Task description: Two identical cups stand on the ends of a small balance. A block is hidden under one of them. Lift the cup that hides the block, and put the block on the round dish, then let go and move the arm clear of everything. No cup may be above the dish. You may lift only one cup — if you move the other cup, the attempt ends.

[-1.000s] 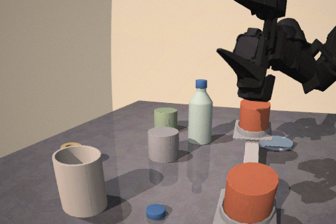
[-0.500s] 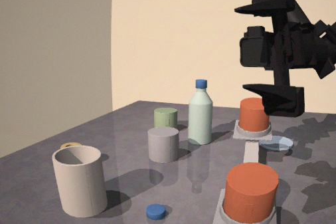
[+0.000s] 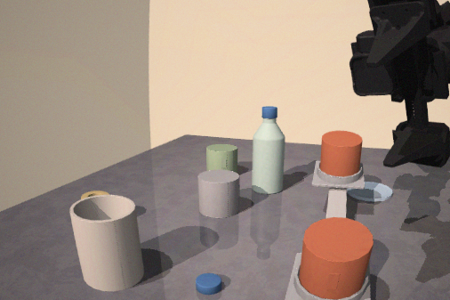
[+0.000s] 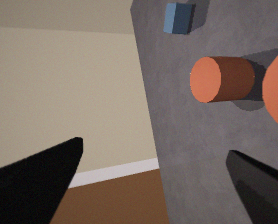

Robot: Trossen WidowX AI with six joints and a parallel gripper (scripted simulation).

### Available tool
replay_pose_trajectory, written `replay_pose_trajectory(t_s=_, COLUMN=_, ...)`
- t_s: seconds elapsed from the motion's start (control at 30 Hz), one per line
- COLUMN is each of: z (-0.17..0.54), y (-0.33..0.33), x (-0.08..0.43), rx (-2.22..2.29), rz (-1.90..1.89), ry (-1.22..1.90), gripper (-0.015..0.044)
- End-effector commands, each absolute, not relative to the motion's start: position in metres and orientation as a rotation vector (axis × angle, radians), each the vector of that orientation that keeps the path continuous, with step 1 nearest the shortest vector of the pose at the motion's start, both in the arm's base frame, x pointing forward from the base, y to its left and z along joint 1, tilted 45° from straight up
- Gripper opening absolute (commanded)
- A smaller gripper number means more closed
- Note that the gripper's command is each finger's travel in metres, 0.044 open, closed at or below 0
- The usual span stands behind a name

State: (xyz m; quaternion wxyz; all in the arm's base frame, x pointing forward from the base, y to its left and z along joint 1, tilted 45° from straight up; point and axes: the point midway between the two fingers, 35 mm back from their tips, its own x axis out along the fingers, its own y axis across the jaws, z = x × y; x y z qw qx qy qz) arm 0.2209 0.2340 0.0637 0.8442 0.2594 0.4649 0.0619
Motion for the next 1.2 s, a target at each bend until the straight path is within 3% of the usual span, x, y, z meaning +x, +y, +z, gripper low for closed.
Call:
replay_pose_trajectory(t_s=0.0, z=0.060, y=0.226, x=0.208, rx=0.442, rz=0.059, ry=0.995, gripper=0.0440)
replay_pose_trajectory(t_s=0.57, z=0.075, y=0.183, x=0.165, rx=-0.042, rz=-0.116, ry=0.938, gripper=0.0440)
replay_pose_trajectory(t_s=1.17, z=0.146, y=0.150, x=0.143, rx=-0.579, rz=-0.141, ry=0.671, gripper=0.0440)
